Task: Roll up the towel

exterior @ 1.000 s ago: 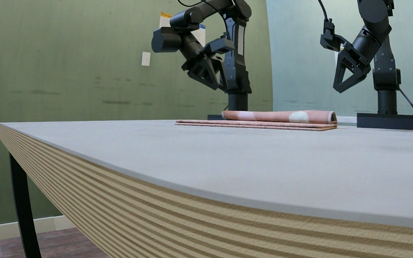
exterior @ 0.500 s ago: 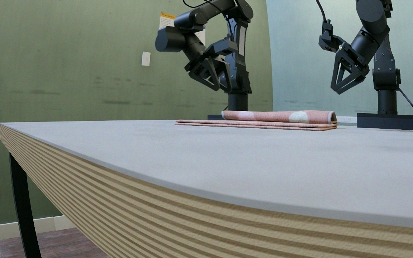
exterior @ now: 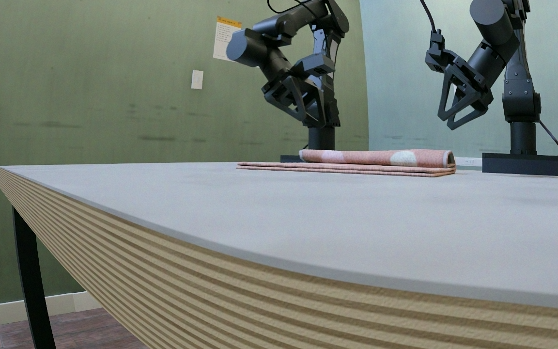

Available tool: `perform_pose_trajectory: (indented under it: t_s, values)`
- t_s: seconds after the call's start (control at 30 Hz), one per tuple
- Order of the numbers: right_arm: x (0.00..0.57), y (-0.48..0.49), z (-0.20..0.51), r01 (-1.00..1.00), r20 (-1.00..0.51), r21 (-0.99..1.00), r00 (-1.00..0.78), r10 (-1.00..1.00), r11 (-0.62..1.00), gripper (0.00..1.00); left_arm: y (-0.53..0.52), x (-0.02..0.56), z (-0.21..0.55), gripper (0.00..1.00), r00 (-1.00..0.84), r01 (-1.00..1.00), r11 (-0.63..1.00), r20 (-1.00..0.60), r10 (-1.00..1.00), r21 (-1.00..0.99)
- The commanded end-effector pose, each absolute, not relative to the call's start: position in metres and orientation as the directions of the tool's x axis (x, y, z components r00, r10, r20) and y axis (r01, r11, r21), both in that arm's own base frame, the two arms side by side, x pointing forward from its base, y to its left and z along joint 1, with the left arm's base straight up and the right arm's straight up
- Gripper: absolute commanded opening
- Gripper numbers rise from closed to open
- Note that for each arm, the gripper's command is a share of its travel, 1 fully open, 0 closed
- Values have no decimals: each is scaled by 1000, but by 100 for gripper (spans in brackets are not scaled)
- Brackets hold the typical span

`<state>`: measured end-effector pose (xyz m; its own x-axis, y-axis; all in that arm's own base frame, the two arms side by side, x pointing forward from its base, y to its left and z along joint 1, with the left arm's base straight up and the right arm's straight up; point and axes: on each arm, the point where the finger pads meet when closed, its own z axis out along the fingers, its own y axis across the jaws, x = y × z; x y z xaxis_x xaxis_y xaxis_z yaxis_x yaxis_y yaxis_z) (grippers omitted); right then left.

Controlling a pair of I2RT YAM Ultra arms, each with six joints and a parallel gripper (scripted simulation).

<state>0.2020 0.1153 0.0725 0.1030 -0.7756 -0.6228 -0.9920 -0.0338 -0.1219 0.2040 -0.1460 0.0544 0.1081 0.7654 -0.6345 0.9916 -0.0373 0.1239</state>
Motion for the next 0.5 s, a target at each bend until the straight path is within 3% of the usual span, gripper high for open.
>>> perform_pose_trajectory:
  t_s: [0.0,0.47]
  values:
    - [204,125,75,-984,-629,-178,119,-768,-6,68,-152,206,56,70,142,983,-35,-633,761,179]
    - [200,143,74,-961,-616,-275,166,-770,13,81,-165,208,55,81,219,960,-52,-619,754,276]
